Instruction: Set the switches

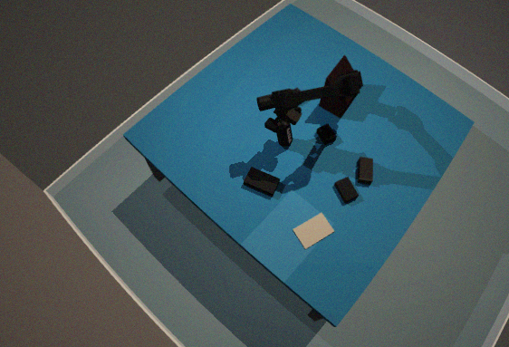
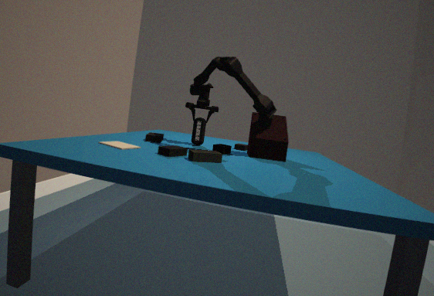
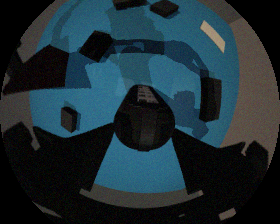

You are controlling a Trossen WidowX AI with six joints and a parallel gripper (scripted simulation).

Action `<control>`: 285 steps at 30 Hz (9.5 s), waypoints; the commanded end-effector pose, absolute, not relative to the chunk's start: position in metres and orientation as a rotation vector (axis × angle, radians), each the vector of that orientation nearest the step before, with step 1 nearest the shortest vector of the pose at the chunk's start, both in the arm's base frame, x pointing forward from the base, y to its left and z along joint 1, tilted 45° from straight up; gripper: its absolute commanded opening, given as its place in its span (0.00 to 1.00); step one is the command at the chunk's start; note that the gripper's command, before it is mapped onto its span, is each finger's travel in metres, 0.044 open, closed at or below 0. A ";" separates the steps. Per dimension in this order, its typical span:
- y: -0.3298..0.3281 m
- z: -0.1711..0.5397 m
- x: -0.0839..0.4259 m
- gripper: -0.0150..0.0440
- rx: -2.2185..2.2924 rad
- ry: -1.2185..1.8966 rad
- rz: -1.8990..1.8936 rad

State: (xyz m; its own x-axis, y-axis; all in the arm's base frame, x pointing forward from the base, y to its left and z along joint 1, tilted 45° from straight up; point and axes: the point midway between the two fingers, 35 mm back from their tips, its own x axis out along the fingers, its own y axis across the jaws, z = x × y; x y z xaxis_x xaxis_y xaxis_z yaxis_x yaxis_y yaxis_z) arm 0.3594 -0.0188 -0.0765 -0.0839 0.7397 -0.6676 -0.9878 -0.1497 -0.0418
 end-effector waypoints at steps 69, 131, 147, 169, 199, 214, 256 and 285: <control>-0.038 -0.131 0.364 0.83 -0.711 0.561 1.611; -0.038 -0.179 0.365 0.83 -0.713 0.560 1.610; -0.035 -0.192 0.365 0.83 -0.713 0.560 1.610; -0.029 -0.208 0.365 0.83 -0.713 0.559 1.610; -0.017 -0.228 0.364 0.83 -0.712 0.558 1.610; -0.018 -0.229 0.362 1.00 -0.718 0.562 1.616; -0.012 -0.157 0.352 0.69 -0.460 0.774 1.416; -0.041 -0.142 0.325 0.25 0.587 1.231 0.609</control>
